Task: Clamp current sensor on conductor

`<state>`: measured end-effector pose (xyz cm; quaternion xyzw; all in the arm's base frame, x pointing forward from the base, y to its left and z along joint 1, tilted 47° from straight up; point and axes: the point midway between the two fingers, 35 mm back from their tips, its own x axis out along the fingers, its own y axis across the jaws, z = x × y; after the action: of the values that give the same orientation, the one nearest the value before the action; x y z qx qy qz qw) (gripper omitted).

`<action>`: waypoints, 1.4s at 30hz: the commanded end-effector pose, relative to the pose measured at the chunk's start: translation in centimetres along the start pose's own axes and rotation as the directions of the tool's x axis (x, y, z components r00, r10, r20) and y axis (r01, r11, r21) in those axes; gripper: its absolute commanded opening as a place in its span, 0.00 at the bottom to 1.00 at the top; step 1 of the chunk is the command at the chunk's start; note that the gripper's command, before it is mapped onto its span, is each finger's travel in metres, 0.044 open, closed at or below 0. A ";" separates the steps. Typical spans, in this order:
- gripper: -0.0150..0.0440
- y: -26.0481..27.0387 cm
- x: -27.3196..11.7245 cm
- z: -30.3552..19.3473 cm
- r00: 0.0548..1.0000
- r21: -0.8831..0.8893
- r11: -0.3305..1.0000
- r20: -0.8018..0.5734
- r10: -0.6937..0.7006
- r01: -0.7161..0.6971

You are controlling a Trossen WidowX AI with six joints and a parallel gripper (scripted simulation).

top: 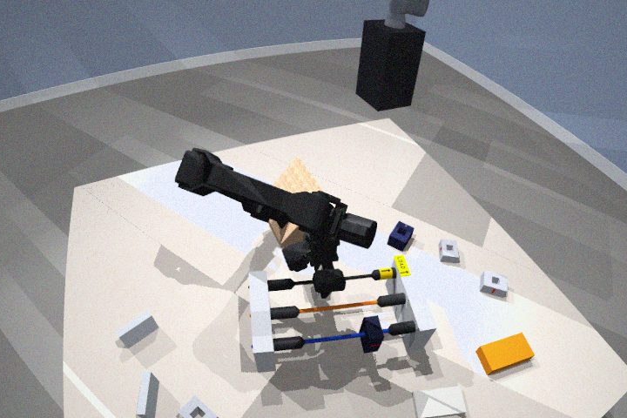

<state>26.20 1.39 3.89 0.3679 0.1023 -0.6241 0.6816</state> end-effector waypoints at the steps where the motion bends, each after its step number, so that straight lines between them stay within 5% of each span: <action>1: 0.25 0.3 -0.7 -0.7 0.999 0.003 1.000 -0.028 0.022 -0.022; 15: 0.25 0.1 -0.4 -0.5 1.000 0.005 1.000 -0.021 0.005 -0.005; 24: 0.25 0.6 -0.3 -0.5 0.969 -0.001 0.969 -0.022 -0.248 0.248; 38: 0.25 0.4 0.2 -0.5 0.969 -0.003 0.969 -0.021 -0.245 0.245; 42: 0.43 0.5 -0.1 -0.4 0.969 -0.002 0.969 -0.020 -0.246 0.246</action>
<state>26.76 1.74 3.79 0.3586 0.1543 -0.7001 0.5979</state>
